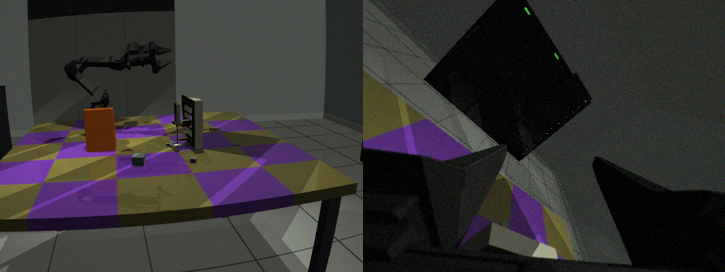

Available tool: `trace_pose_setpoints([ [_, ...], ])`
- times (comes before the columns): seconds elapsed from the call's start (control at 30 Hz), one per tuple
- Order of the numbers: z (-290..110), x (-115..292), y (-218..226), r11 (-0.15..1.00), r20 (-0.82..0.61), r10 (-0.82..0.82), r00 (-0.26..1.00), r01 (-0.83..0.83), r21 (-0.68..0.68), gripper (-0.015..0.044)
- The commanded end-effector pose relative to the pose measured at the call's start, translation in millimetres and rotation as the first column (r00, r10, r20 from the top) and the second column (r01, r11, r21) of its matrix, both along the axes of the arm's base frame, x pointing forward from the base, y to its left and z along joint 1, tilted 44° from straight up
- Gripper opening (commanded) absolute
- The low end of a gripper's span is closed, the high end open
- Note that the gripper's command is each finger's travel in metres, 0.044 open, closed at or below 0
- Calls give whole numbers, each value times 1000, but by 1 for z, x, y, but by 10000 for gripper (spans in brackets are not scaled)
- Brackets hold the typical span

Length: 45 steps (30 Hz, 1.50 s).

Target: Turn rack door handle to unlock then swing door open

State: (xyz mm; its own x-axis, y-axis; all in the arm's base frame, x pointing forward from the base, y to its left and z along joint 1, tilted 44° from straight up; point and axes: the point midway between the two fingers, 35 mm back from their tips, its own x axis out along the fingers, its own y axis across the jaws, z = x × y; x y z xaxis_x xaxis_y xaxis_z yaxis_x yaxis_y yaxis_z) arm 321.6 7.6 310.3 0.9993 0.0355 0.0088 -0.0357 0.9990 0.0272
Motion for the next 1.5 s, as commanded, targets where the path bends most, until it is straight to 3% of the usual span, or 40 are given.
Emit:
trace_pose_setpoints([
  [0.0, -1, 1, 0, 1000, -4, 0, 1000, 0, -2, 374],
  [0.1, -8, 9, -1, 1000, -60, 5, 998, -7, -26, 295],
  [0.13, -12, 12, -2, 999, -84, 7, 996, -10, -36, 293],
  [0.83, -91, 61, -23, 981, -527, 64, 847, -151, -123, 293],
  [1.47, -162, 71, -42, 950, -815, 183, 549, -314, 2, 293],
])
